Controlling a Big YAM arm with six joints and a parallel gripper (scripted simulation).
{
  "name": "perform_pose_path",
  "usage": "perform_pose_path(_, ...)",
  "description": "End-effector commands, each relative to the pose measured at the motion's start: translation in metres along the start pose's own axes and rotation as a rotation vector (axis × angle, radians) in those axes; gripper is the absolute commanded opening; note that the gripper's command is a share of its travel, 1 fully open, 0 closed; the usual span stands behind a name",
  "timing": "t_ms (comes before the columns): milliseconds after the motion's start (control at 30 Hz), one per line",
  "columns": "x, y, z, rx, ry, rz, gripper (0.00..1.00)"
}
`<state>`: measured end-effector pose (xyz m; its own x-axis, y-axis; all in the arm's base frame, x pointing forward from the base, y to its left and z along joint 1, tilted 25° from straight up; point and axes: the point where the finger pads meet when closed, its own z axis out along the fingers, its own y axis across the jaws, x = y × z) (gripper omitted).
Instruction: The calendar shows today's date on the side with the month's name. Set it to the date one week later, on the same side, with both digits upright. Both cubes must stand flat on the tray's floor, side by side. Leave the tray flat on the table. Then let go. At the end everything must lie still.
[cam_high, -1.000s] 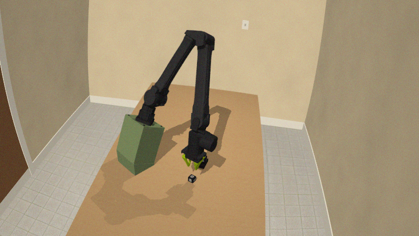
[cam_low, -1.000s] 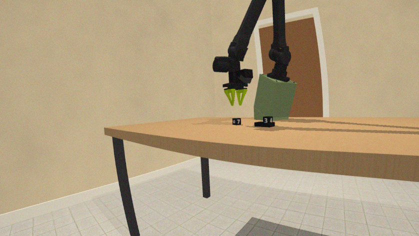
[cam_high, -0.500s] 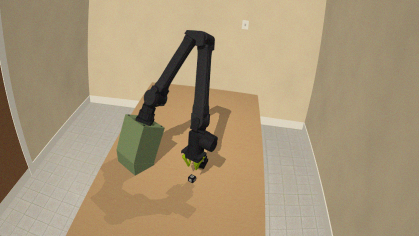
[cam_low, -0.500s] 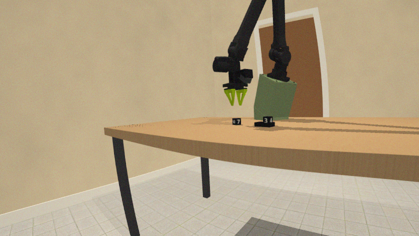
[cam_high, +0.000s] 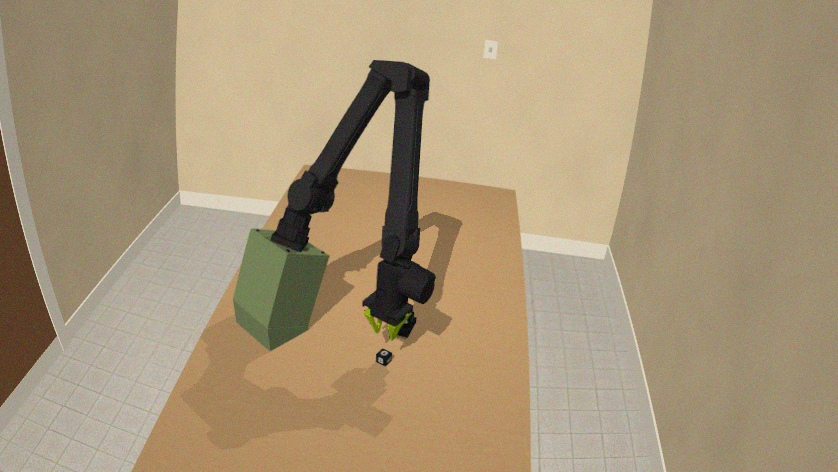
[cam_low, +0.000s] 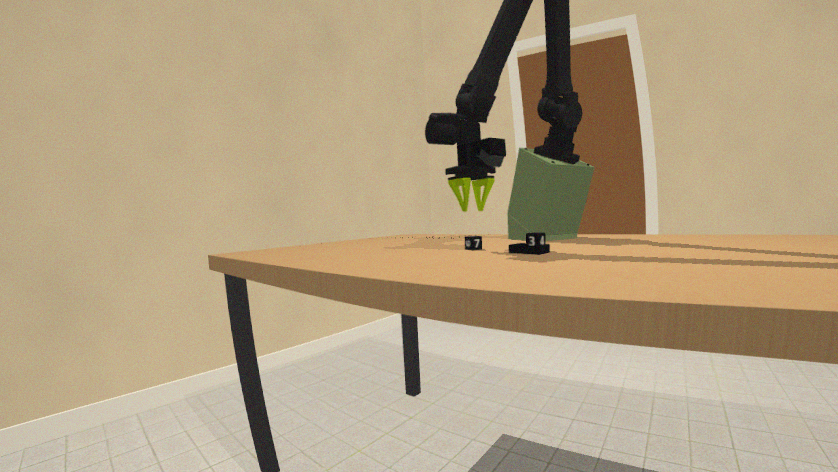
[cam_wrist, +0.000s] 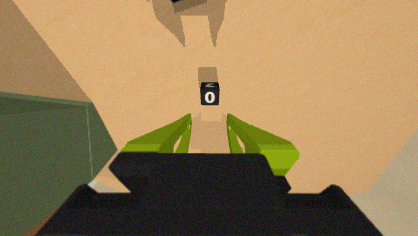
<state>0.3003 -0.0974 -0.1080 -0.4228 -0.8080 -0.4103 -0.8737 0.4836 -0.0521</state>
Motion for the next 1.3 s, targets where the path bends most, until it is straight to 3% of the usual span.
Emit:
perform_pose_path(0,0.000,-0.010,-0.010,0.033,-0.003,-0.008,0.44)
perform_pose_path(133,-0.002,-0.013,-0.008,0.044,-0.003,-0.015,0.44)
perform_pose_path(233,-0.002,-0.005,0.003,0.013,-0.005,-0.005,0.44)
perform_pose_path(400,-0.003,-0.004,0.006,0.006,-0.005,-0.005,0.44)
perform_pose_path(1267,-0.002,-0.010,0.040,0.018,-0.003,-0.009,0.44)
